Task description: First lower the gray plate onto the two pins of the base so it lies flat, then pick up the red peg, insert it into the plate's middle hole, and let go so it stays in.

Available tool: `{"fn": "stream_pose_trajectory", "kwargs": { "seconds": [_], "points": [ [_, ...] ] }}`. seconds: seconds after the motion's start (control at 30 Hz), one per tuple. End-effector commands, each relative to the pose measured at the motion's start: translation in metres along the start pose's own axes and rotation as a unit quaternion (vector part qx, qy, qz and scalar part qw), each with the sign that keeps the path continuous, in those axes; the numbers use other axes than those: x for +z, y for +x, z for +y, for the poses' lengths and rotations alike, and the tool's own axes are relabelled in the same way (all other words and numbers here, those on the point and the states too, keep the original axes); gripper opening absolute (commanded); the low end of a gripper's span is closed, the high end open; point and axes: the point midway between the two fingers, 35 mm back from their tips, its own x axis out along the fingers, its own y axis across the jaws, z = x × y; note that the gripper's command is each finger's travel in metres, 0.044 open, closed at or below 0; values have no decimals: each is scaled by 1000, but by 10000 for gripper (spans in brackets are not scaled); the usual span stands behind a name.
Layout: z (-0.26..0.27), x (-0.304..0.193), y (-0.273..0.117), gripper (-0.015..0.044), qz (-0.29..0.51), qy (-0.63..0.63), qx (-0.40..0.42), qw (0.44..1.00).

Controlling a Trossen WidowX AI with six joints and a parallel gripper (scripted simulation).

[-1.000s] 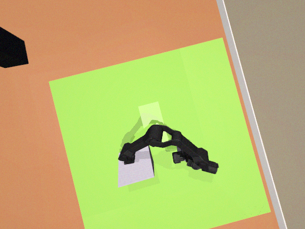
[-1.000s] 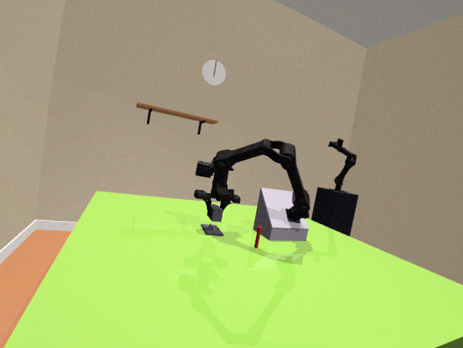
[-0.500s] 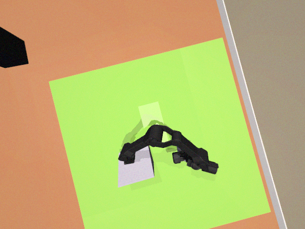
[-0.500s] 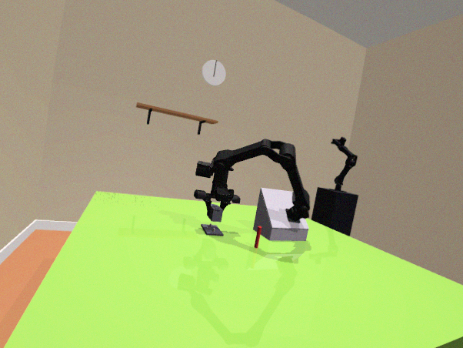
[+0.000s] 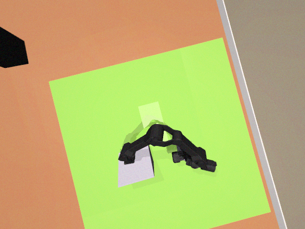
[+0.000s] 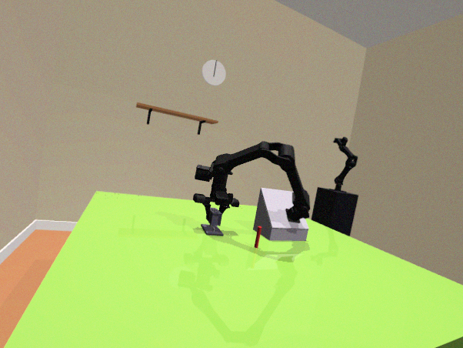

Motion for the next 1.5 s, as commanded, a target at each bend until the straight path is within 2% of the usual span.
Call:
{"fn": "stream_pose_trajectory", "kwargs": {
  "seconds": [0.0, 0.37, 0.7, 1.27, 1.47],
  "points": [
    [1, 1, 7, 0, -2, 2, 1, 1000],
    [1, 1, 24, 0, -2, 2, 1, 1000],
    [0, 1, 20, 0, -1, -1, 0, 1000],
    [0, 1, 20, 440, -1, -1, 0, 1000],
    [0, 1, 19, 440, -1, 0, -1, 1000]
  ]
}}
